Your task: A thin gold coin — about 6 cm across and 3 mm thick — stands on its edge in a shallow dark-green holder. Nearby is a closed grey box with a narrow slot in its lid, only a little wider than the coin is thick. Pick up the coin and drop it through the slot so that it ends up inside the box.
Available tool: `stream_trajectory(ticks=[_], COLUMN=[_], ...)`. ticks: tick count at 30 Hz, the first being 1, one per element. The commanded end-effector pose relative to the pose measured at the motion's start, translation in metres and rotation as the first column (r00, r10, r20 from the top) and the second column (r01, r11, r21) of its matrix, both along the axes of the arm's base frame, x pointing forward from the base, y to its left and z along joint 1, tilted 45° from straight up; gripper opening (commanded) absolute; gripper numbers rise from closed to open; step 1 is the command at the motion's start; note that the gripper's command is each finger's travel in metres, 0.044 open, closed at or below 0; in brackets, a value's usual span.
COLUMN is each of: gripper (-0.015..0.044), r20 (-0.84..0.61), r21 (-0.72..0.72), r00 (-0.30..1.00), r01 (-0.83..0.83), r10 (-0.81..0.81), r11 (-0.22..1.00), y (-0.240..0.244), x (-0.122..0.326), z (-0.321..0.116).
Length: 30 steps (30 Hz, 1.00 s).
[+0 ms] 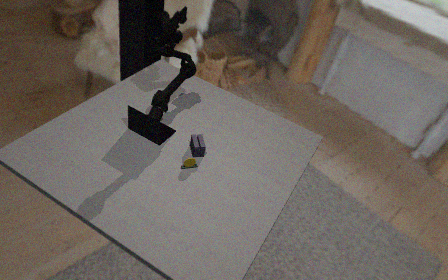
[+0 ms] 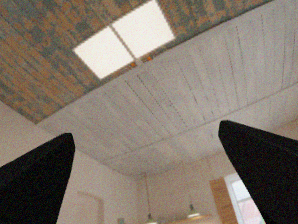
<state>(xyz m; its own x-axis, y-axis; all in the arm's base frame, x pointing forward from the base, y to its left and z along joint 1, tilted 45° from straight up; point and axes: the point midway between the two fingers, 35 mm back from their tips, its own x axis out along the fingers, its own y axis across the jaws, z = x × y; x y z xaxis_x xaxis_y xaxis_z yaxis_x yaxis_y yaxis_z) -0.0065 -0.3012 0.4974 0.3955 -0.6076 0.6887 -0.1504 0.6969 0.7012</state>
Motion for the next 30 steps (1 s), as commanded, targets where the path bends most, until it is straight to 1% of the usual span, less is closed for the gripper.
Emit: stream_trajectory(ticks=[1, 4, 9, 14, 19, 25, 30], gripper=[0.0374, 0.0295, 0.0164, 0.0161, 0.0161, 0.0161, 0.0161], r20=[0.001, 0.012, 0.045, 0.066, 0.075, 0.083, 0.092], r21=[0.004, 0.057, 0.256, 0.474, 0.681, 0.880, 0.974], r00=[1.000, 1.000, 0.994, 0.982, 0.964, 0.929, 0.887], r01=[-0.001, -0.024, -0.112, -0.186, -0.237, -0.238, -0.174], r10=[0.001, 0.023, 0.104, 0.177, 0.257, 0.360, 0.452], r11=[1.000, 0.998, 0.960, 0.861, 0.693, 0.411, 0.144], y=[-0.001, -0.017, -0.071, -0.118, -0.152, -0.165, -0.150], x=[0.000, 0.006, 0.035, 0.074, 0.124, 0.189, 0.241], z=[0.000, -0.008, -0.042, -0.089, -0.147, -0.229, -0.299])
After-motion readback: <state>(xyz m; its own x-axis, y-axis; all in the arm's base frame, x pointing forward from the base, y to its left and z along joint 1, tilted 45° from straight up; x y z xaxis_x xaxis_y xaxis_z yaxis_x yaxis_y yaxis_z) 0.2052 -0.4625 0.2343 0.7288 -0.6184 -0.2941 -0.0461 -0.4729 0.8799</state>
